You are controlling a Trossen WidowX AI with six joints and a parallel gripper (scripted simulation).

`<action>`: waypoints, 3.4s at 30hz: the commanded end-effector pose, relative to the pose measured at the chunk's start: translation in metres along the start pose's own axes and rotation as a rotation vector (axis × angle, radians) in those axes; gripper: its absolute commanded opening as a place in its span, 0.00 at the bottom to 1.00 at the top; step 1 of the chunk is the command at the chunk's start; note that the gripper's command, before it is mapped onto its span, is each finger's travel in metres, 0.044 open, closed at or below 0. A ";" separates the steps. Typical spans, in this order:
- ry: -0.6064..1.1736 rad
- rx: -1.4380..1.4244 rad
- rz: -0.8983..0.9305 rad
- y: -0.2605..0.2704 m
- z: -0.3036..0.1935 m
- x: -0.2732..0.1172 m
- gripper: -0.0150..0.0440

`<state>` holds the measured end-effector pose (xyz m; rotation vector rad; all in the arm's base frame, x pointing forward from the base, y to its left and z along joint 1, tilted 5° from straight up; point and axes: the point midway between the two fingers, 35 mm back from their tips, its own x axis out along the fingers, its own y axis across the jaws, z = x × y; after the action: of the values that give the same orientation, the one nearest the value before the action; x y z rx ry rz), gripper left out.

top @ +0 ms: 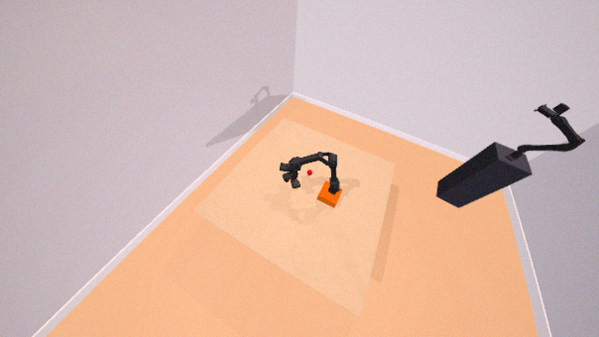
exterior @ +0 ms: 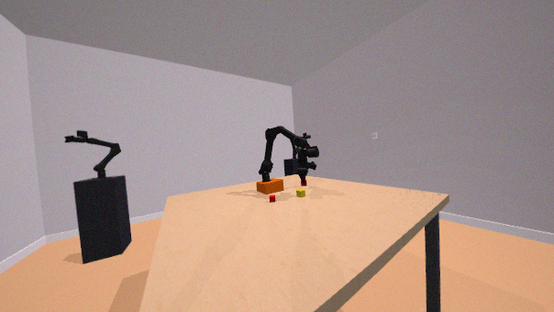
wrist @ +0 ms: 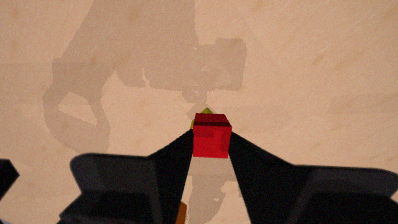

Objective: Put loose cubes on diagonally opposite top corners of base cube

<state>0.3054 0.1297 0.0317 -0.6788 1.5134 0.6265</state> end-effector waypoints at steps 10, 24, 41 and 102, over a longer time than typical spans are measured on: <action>0.002 0.012 0.005 0.000 0.000 0.026 0.43; 0.002 0.006 0.005 0.000 0.000 0.027 0.43; 0.002 0.006 0.005 0.000 0.000 0.027 0.60; 0.020 -0.235 -0.005 -0.107 -0.178 -0.038 0.70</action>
<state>0.2787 -0.0535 0.0757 -0.8406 1.4724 0.7794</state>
